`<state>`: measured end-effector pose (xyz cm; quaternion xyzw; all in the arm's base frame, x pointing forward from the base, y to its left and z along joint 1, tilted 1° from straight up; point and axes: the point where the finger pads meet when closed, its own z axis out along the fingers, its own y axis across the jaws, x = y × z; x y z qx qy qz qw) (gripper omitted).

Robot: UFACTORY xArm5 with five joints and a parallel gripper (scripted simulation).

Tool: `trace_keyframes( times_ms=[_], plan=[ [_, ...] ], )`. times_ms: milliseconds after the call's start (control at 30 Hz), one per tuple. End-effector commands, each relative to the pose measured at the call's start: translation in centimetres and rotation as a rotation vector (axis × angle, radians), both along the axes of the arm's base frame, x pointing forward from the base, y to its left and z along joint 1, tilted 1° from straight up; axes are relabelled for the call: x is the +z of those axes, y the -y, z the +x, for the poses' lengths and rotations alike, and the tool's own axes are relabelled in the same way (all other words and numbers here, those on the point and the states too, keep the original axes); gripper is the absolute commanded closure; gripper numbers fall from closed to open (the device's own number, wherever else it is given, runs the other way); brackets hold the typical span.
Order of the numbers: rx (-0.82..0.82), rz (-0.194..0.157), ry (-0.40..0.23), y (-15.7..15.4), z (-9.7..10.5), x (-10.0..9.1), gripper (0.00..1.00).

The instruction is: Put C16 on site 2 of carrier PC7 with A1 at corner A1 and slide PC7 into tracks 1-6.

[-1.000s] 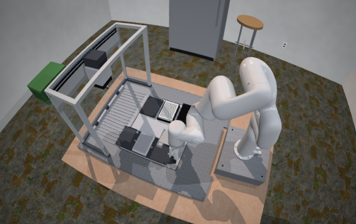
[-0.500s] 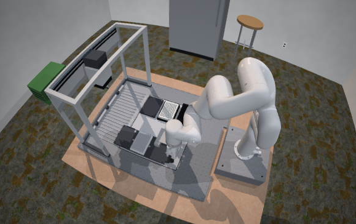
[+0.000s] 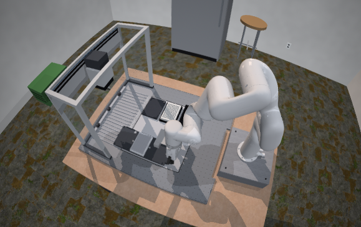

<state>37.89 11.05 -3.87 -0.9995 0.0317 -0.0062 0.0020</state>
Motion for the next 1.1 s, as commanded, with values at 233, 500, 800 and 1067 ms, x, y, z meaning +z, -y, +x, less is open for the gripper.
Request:
trace_keyframes(
  times_ms=[233,500,800,1067],
  plan=[
    [0.000,0.001,0.004,0.0,1.3,0.1,0.19],
    [0.000,0.001,0.004,0.1,1.9,0.1,0.19],
    [0.000,0.001,0.004,0.1,2.8,0.2,0.19],
    [0.000,0.001,0.004,0.2,3.4,0.2,0.19]
  ],
)
